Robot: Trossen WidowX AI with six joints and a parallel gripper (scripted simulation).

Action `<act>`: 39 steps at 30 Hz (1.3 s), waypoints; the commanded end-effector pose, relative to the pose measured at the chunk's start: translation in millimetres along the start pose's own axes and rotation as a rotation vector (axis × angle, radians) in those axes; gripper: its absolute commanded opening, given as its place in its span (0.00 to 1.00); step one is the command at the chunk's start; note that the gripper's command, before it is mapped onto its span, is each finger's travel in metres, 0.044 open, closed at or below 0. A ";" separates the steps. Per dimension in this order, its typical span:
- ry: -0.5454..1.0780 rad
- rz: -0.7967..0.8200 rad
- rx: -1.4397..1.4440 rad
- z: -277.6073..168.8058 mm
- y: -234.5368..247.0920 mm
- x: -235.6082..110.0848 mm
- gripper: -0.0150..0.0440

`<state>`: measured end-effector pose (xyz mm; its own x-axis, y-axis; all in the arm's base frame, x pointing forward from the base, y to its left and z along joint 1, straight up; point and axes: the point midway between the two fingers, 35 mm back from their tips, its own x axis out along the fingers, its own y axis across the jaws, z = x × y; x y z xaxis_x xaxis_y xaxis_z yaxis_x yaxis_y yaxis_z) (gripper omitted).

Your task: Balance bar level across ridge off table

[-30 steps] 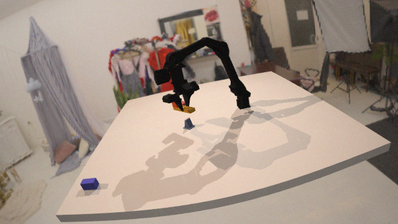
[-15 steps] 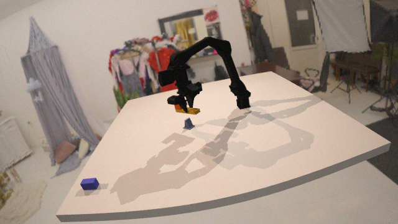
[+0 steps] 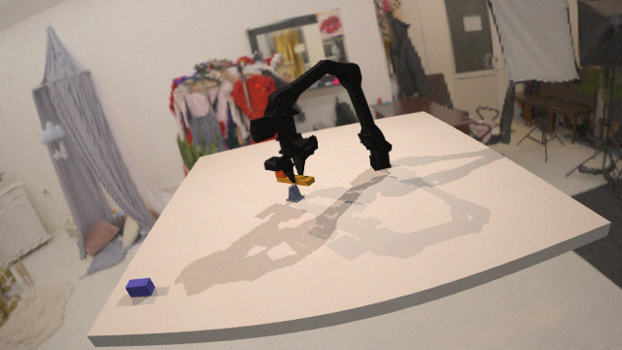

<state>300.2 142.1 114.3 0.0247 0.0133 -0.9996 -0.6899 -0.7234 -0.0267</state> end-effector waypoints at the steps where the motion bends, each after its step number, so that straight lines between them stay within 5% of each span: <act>1: 0.003 -0.003 -0.006 -0.6 0.2 4.9 0.25; 39: 0.003 -0.003 -0.007 -0.7 1.0 11.2 0.25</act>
<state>299.6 141.2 103.1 0.0248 0.0134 -0.9996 -0.6887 -0.7246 -0.0268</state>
